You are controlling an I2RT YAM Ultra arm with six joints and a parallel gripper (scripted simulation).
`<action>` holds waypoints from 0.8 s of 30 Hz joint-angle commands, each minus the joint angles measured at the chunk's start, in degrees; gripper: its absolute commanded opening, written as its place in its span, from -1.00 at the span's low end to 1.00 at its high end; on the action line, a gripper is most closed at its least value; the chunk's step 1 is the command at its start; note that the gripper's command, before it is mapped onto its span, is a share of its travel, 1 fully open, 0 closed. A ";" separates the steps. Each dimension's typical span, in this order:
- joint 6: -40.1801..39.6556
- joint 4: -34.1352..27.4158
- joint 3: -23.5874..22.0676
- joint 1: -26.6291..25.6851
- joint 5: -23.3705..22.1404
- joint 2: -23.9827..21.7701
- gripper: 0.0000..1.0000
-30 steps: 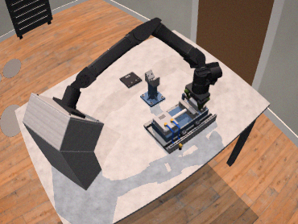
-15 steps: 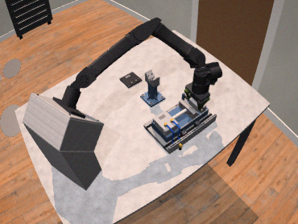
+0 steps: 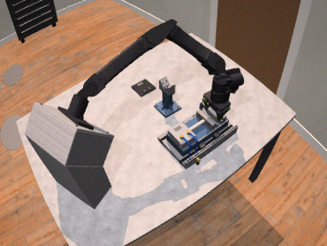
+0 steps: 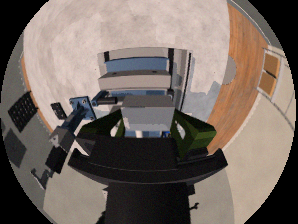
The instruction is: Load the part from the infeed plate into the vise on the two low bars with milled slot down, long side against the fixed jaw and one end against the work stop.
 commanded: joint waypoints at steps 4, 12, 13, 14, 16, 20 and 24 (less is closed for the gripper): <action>-0.24 -0.34 1.67 -1.34 -0.17 -2.06 -1.00; 0.36 1.16 1.60 -1.16 0.21 -1.92 -1.00; 0.39 1.05 1.62 -1.14 0.24 -1.84 -1.00; 0.39 0.92 1.64 -1.13 0.26 -1.74 -1.00; 0.36 0.86 1.65 -1.13 0.27 -1.69 -1.00; 0.34 0.86 1.65 -1.13 0.27 -1.69 -1.00; 0.34 0.86 1.65 -1.13 0.27 -1.69 -1.00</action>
